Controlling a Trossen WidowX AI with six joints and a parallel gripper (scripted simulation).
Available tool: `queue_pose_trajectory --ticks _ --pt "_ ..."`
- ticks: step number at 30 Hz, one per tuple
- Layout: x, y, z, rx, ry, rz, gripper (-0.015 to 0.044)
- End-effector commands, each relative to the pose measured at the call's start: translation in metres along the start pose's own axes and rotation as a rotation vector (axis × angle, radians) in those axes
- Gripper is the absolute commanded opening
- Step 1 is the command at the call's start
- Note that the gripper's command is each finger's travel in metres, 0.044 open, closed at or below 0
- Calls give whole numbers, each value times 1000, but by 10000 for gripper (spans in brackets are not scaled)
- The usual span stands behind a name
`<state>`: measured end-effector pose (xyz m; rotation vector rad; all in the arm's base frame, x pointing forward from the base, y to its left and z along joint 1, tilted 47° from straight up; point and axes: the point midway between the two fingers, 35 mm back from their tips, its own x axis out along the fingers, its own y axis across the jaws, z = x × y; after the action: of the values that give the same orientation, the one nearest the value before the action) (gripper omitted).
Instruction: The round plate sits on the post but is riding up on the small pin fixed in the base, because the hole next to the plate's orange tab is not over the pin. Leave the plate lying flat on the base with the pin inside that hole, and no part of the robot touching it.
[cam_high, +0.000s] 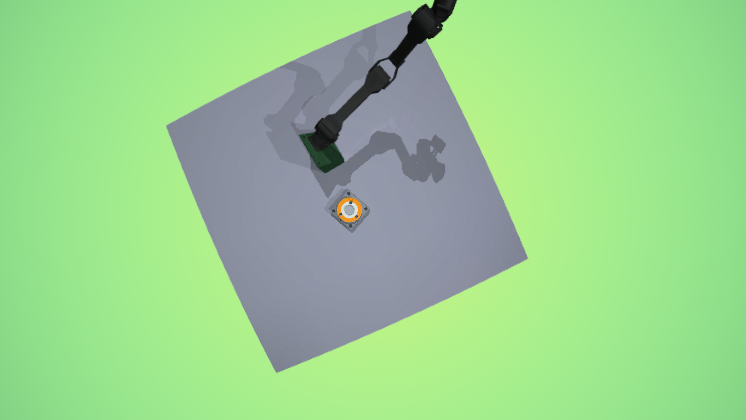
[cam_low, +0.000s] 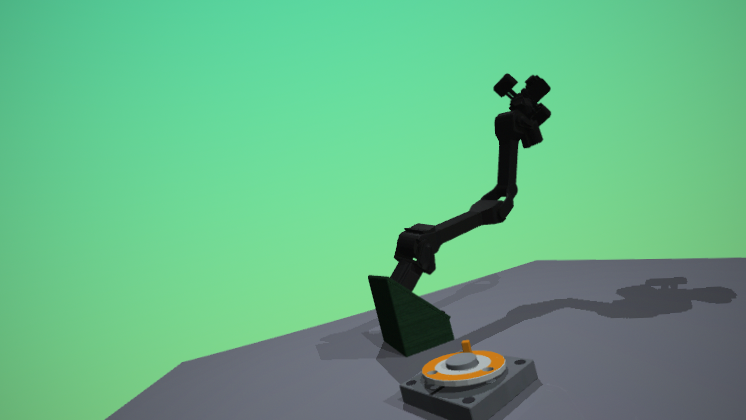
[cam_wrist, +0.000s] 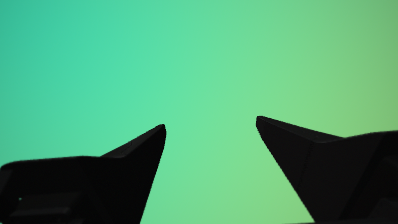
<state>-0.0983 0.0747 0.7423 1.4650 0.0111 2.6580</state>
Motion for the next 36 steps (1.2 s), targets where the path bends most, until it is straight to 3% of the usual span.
queue_pose_trajectory --ticks 1,3,9,15,26,36 --pt "-1 10 5 3 -19 22 374" --pt "-16 72 35 32 -136 170 321" --pt "-39 128 63 70 -243 320 164" --pt "-105 216 112 162 -417 605 6" --pt "-270 310 181 341 -694 1126 0" --pt "-447 336 204 488 -838 1677 0"
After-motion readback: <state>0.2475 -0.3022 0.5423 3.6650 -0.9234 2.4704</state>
